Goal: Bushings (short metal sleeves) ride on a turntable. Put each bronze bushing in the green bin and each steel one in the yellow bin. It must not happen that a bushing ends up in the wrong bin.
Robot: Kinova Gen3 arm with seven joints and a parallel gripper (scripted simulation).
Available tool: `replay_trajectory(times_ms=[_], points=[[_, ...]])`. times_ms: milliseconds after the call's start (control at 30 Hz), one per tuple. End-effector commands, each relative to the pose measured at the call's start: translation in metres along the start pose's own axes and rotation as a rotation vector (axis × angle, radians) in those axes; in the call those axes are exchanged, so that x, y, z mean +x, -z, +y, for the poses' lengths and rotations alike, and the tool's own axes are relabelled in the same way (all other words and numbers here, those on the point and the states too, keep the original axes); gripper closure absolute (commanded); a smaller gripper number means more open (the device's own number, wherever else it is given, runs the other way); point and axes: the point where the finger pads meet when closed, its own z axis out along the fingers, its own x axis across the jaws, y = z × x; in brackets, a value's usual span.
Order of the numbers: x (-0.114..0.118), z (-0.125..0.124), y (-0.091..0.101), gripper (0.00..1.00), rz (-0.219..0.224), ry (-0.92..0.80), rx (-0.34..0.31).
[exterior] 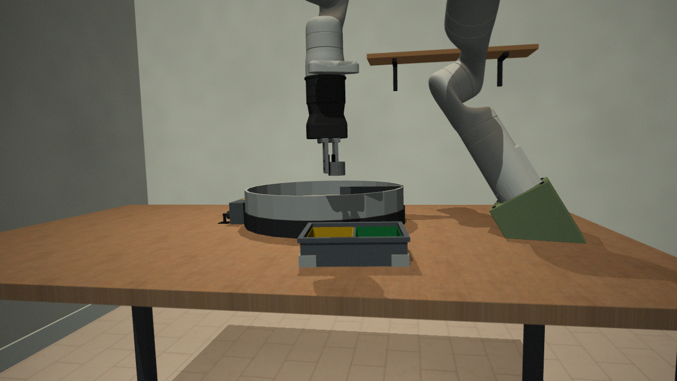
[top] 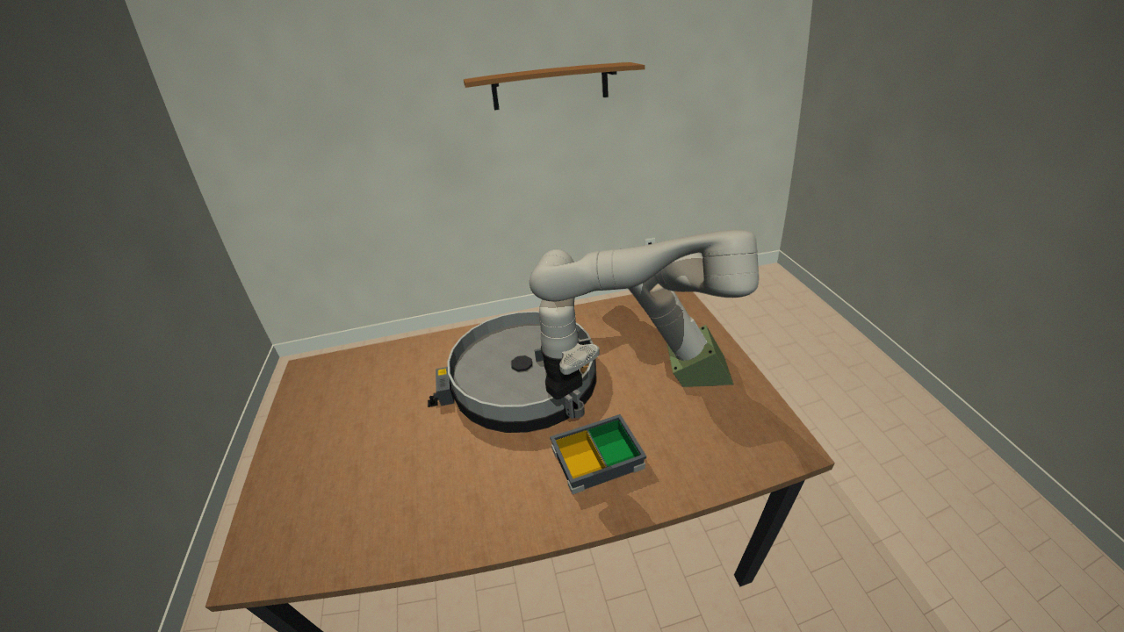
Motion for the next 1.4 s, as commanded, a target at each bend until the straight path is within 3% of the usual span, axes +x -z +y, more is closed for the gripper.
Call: replay_trajectory(times_ms=[0, 167, 333, 500, 667, 767, 900, 1100, 1267, 1367], points=[[0.000, 0.000, 0.001, 1.00, 0.001, 0.000, 0.001], [0.000, 0.000, 0.001, 1.00, 0.002, 0.001, 0.001], [0.000, 0.000, -0.023, 1.00, 0.002, 0.001, 0.001], [0.000, 0.000, -0.023, 1.00, 0.002, 0.001, 0.001], [0.000, 0.000, -0.046, 1.00, 0.002, 0.001, 0.001], [0.000, 0.000, -0.046, 1.00, 0.002, 0.001, 0.001], [0.000, 0.000, -0.064, 1.00, 0.002, 0.001, 0.001], [0.000, 0.000, -0.069, 1.00, 0.002, 0.001, 0.001], [0.000, 0.000, -0.092, 1.00, 0.002, 0.001, 0.001], [0.000, 0.000, -0.092, 1.00, 0.002, 0.001, 0.001]])
